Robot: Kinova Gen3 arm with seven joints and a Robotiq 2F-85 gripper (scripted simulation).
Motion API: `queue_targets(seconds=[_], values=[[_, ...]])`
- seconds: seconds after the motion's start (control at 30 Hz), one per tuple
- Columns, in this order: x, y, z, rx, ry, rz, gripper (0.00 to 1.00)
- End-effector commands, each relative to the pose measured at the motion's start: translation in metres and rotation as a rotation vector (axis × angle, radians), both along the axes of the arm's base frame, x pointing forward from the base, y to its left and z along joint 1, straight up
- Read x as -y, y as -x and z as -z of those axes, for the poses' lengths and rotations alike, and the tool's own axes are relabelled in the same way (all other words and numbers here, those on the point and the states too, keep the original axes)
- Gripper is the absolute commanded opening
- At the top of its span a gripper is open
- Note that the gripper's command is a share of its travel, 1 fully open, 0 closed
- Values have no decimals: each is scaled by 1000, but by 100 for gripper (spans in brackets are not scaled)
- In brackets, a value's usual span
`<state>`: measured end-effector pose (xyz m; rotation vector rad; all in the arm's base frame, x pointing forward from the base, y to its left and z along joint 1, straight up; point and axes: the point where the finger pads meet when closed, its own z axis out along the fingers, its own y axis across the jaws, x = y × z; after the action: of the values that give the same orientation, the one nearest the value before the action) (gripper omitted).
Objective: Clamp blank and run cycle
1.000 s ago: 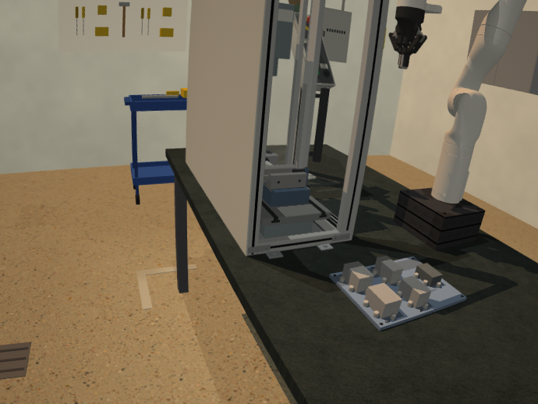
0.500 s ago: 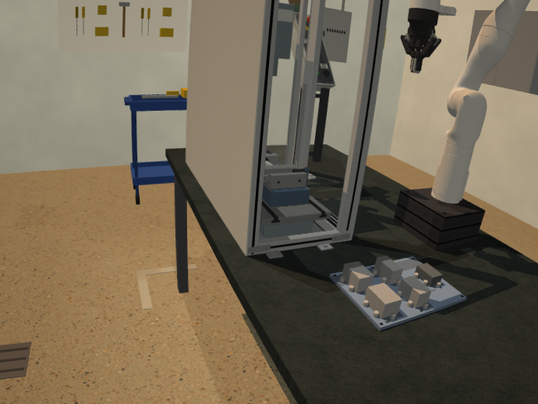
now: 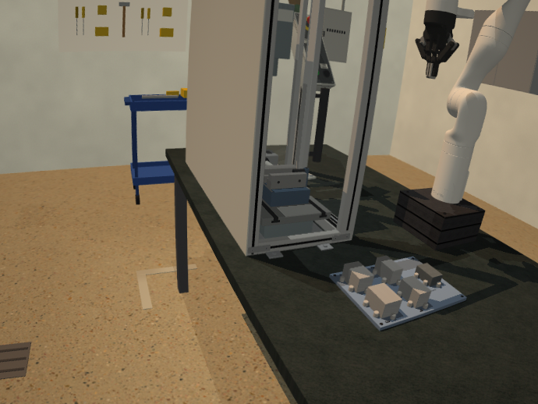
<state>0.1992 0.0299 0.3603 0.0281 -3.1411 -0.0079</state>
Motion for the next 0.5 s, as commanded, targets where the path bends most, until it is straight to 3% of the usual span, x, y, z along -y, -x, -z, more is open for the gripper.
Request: queue_targets(seconds=[0.0,0.13,0.47], values=[[-12,0,1,1,0,0,10],[-60,1,6,1,0,0,10],[-60,1,6,1,0,0,10]])
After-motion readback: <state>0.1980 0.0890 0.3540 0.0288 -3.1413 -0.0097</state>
